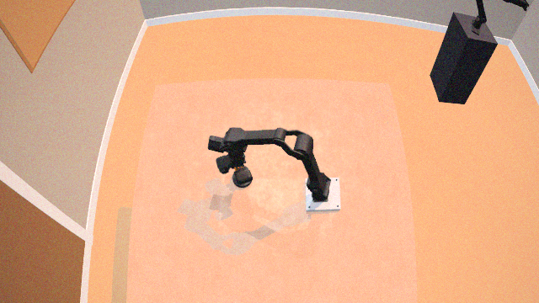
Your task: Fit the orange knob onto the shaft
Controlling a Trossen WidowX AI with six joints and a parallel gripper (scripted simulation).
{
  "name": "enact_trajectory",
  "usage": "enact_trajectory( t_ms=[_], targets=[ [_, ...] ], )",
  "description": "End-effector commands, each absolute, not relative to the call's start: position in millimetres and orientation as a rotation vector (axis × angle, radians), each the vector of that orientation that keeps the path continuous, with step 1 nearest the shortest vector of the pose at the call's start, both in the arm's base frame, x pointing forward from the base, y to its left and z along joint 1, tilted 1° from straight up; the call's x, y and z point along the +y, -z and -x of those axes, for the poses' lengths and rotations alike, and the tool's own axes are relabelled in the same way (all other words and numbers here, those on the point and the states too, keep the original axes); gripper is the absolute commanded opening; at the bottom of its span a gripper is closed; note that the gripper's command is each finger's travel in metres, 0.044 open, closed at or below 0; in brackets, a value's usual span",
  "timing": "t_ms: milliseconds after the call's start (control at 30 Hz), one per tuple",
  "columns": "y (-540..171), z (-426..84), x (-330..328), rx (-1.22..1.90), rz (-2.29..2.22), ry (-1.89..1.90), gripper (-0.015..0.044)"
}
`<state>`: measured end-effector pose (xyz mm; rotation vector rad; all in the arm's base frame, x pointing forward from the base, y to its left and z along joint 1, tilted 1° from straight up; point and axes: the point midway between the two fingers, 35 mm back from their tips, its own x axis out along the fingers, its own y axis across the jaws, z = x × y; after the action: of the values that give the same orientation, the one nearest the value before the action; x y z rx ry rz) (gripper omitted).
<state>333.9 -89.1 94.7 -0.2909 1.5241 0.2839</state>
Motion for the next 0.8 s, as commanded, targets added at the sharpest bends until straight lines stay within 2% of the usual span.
enact_trajectory(
  t_ms=[0, 767],
  targets=[
    [-93.5, -334.0, -89.6, 1.524, 0.298, -0.286, 0.0000],
    [-95.7, -327.2, -87.9, 1.524, 0.298, -0.287, 0.0000]
  ],
)
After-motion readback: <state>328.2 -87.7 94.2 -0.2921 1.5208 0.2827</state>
